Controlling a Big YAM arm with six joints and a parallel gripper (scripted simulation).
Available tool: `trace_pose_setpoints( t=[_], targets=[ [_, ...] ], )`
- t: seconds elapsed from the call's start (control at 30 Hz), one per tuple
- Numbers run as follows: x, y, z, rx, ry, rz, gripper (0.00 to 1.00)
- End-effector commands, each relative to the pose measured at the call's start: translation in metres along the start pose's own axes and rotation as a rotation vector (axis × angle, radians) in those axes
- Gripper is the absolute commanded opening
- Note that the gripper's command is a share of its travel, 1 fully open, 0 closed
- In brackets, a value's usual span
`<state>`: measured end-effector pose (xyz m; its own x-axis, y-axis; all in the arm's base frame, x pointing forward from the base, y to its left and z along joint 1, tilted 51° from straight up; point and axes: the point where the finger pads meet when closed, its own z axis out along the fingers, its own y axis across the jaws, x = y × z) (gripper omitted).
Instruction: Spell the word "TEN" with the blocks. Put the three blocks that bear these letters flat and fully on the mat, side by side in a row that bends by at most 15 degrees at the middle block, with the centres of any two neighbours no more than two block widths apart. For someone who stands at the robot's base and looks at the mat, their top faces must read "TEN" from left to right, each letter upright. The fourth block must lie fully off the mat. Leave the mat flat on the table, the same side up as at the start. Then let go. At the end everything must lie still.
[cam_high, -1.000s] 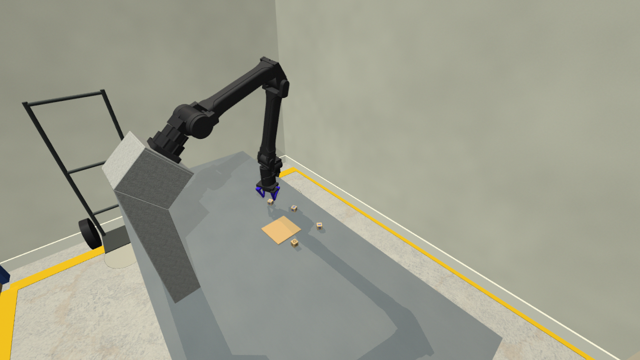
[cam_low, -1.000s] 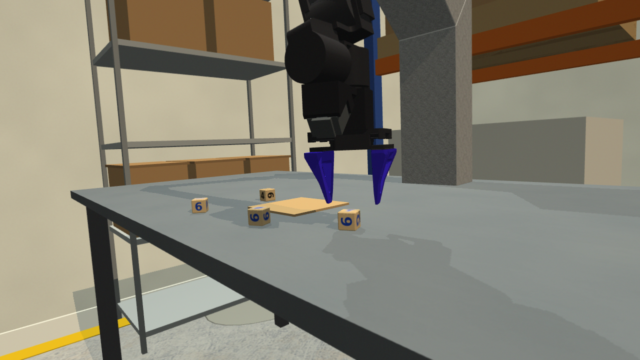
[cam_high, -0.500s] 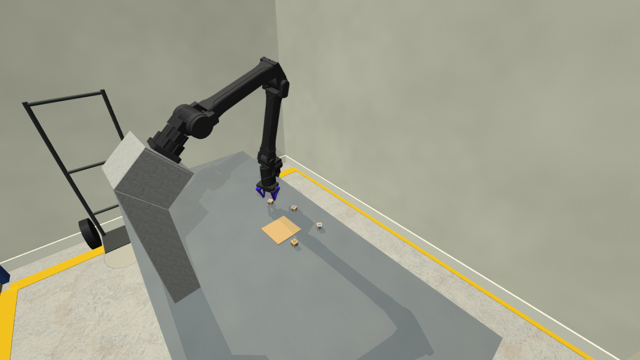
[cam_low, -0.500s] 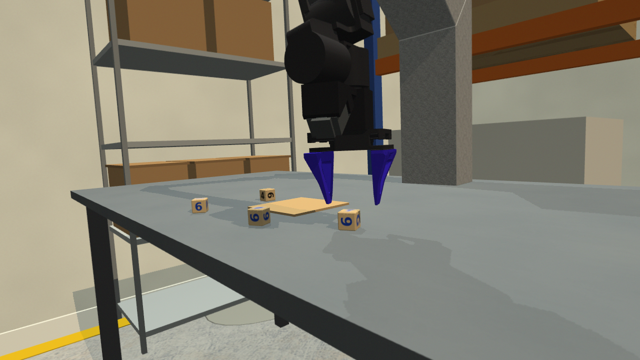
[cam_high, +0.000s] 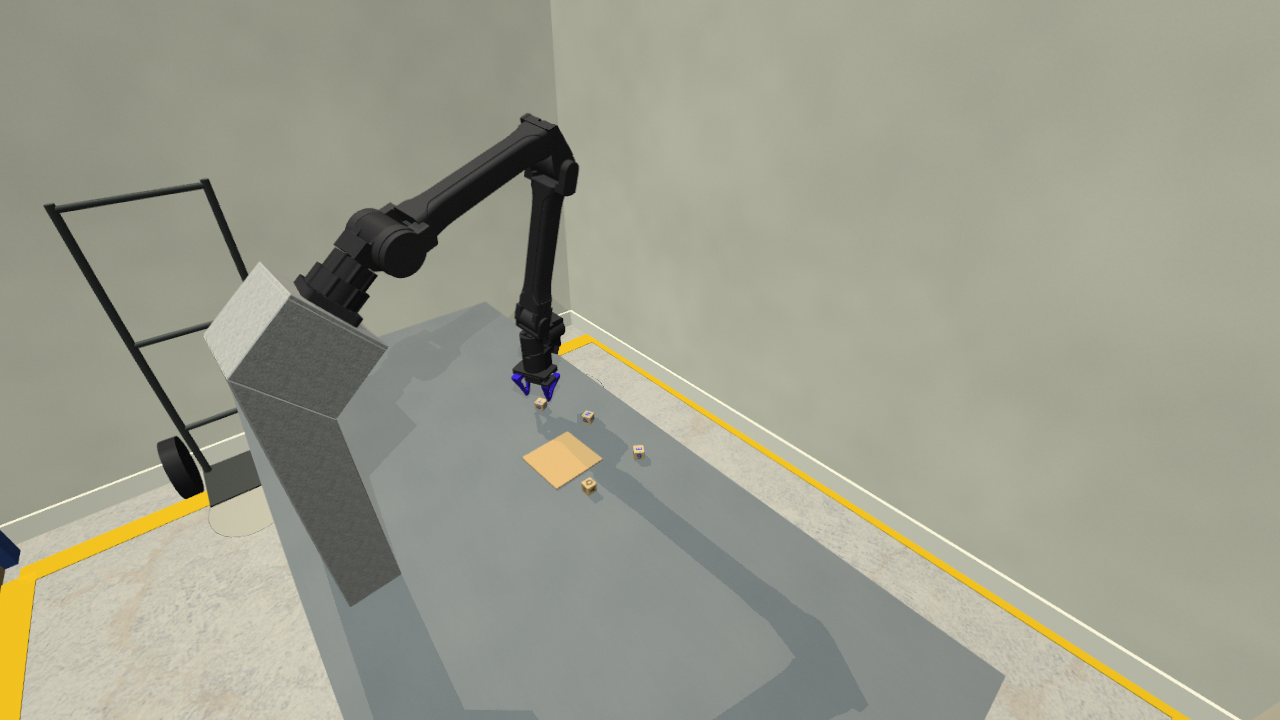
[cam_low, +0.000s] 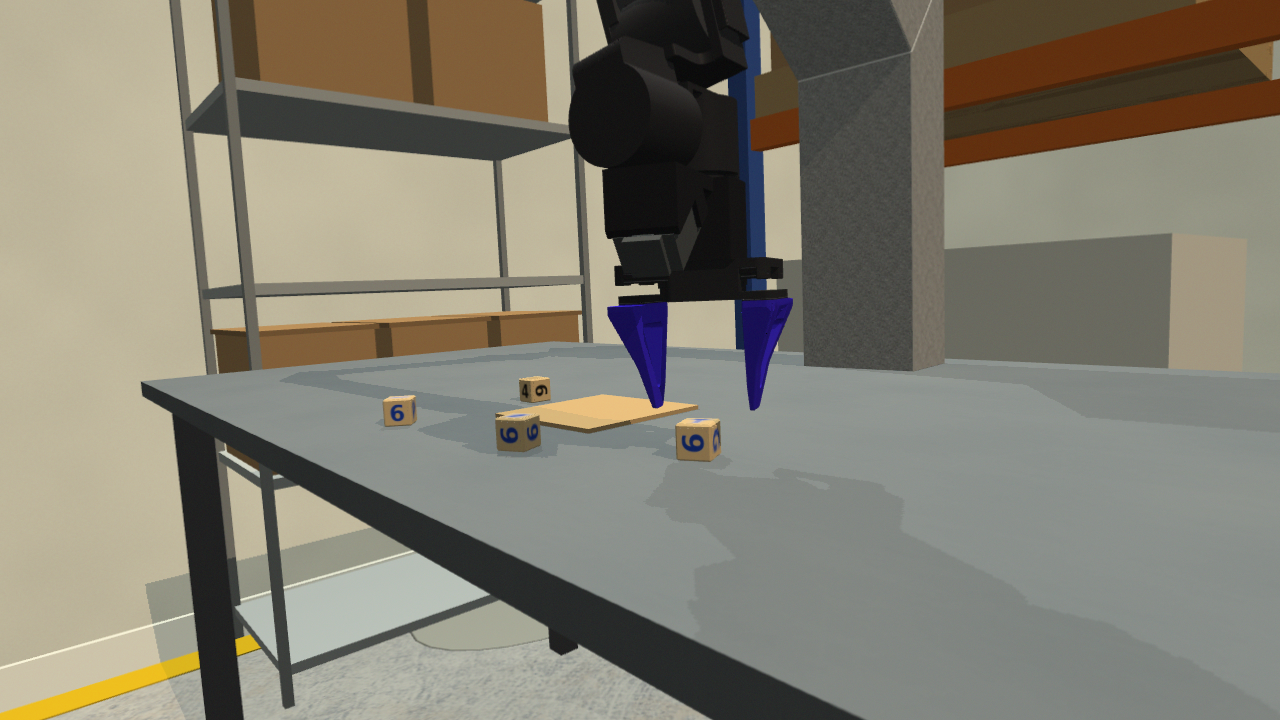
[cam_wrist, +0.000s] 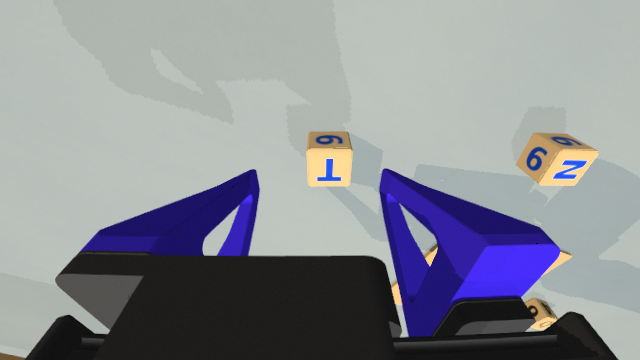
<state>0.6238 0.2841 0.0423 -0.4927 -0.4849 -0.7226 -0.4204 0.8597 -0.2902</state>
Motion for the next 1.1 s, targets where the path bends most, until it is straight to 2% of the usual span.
trace_pose_setpoints(
  t=[0.0, 1.07],
  targets=[
    [-0.0001, -0.0097, 0.0045, 0.010, -0.006, 0.000, 0.71],
    [-0.0043, -0.0144, 0.0006, 0.012, -0.015, 0.002, 0.71]
  ],
)
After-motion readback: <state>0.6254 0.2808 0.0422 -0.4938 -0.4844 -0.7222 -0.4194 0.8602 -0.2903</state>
